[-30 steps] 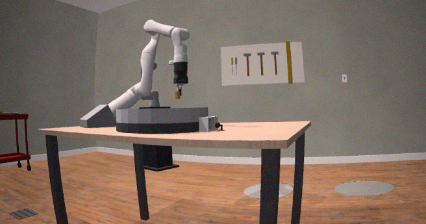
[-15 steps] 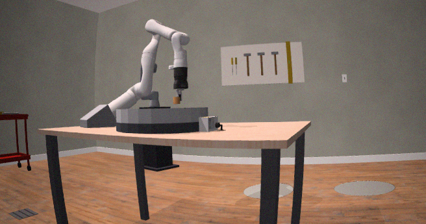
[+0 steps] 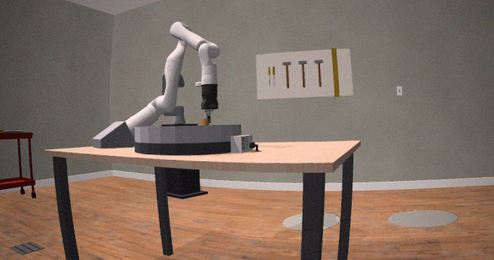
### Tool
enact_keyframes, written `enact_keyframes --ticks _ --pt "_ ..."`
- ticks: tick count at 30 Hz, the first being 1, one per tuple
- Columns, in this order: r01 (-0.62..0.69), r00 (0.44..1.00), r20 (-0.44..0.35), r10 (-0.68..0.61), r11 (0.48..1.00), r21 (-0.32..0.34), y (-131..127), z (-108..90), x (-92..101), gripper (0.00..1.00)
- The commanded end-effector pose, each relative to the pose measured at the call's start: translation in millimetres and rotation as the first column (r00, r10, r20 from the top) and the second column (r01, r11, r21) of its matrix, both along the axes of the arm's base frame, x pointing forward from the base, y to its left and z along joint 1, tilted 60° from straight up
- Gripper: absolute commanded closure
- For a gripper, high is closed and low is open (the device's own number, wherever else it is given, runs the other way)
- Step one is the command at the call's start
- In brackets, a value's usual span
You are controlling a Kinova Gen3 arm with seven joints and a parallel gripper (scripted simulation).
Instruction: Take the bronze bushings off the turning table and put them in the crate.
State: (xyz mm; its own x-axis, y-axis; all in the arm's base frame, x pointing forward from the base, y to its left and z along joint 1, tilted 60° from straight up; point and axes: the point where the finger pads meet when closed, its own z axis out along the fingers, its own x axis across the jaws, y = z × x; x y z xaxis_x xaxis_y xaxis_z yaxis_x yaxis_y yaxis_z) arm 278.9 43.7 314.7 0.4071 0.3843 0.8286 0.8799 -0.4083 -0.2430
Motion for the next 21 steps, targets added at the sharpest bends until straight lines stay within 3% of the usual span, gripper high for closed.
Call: enact_keyframes --ticks 1,8,21 --pt "-0.001 1.000 0.000 0.001 1.000 0.000 0.1 0.1 0.2 1.00" --pt "0.001 1.000 0.000 -0.001 1.000 0.000 24.6 -15.0 7.6 1.00" --pt "0.002 1.000 0.000 -0.002 1.000 0.000 25.8 -15.9 8.1 1.00"
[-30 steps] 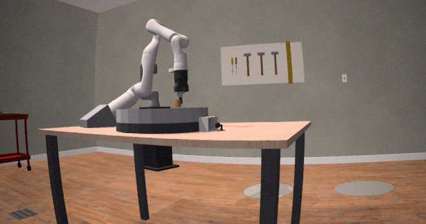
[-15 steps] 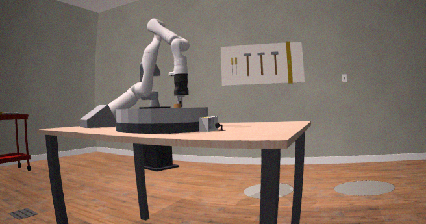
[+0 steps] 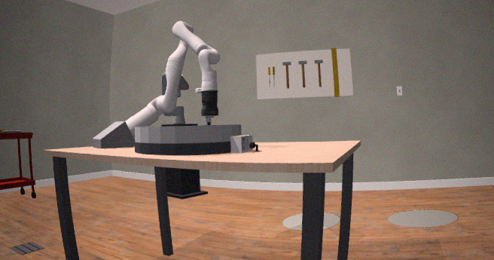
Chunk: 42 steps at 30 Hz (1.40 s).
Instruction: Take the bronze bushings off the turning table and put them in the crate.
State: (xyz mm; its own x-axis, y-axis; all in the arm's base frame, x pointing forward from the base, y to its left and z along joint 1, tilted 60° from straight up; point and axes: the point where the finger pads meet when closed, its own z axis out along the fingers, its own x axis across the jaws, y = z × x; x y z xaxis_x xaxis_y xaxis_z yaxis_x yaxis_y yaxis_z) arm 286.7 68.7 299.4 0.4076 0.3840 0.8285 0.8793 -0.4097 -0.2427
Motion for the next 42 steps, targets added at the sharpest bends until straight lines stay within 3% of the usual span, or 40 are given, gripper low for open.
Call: enact_keyframes --ticks 1,42 --pt "0.000 1.000 0.000 0.000 1.000 0.000 2.3 -1.4 0.8 1.00" --pt "0.000 1.000 0.000 0.000 1.000 0.000 20.7 -12.6 6.1 1.00"
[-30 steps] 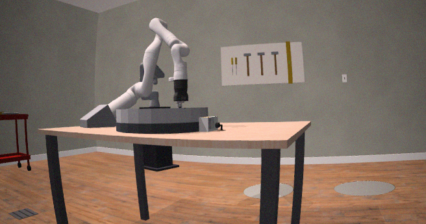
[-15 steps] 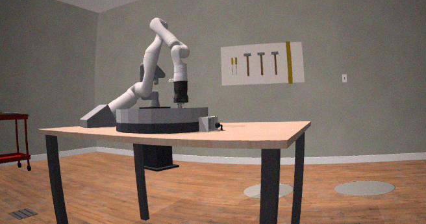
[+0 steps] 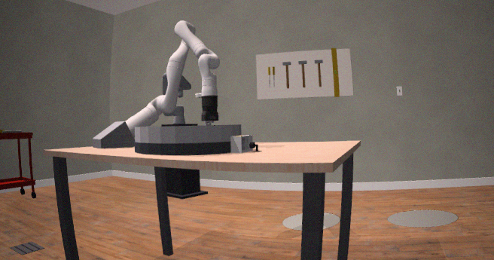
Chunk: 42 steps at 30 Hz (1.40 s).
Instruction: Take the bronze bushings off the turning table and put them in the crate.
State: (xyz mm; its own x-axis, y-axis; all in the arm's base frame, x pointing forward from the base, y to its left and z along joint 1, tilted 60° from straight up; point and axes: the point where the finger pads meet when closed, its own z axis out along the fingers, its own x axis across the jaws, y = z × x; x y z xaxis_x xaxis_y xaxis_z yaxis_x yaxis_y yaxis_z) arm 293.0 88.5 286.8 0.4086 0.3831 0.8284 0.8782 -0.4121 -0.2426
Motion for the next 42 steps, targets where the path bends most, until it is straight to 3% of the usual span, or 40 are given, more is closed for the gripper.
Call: enact_keyframes --ticks 1,42 --pt "-0.003 1.000 0.000 0.003 1.000 0.000 0.9 0.0 -0.2 1.00" --pt "-0.003 1.000 0.000 0.003 1.000 0.000 15.0 -8.6 3.9 1.00"
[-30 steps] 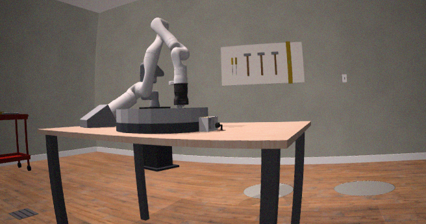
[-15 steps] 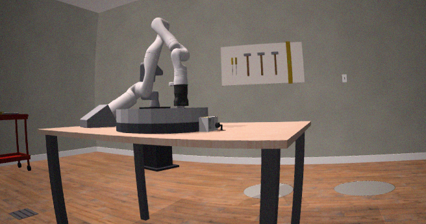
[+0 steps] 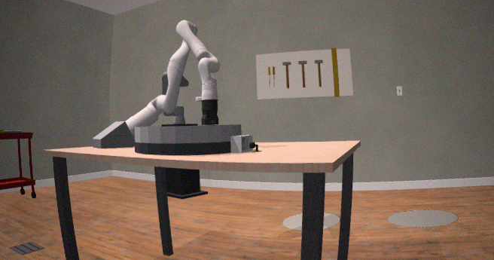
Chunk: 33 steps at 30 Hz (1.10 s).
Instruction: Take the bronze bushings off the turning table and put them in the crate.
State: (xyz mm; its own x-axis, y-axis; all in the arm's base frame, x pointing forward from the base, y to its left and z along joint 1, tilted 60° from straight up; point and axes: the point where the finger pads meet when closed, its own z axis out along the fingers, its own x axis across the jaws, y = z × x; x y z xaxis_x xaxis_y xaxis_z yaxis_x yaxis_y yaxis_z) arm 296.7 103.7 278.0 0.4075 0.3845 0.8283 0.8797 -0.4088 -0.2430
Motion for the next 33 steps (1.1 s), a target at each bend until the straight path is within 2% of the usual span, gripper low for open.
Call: enact_keyframes --ticks 1,33 --pt "0.001 1.000 0.000 -0.001 1.000 0.000 1.1 -0.7 0.7 1.00" --pt "-0.001 1.000 0.000 0.001 1.000 0.000 9.6 -5.9 3.3 1.00"
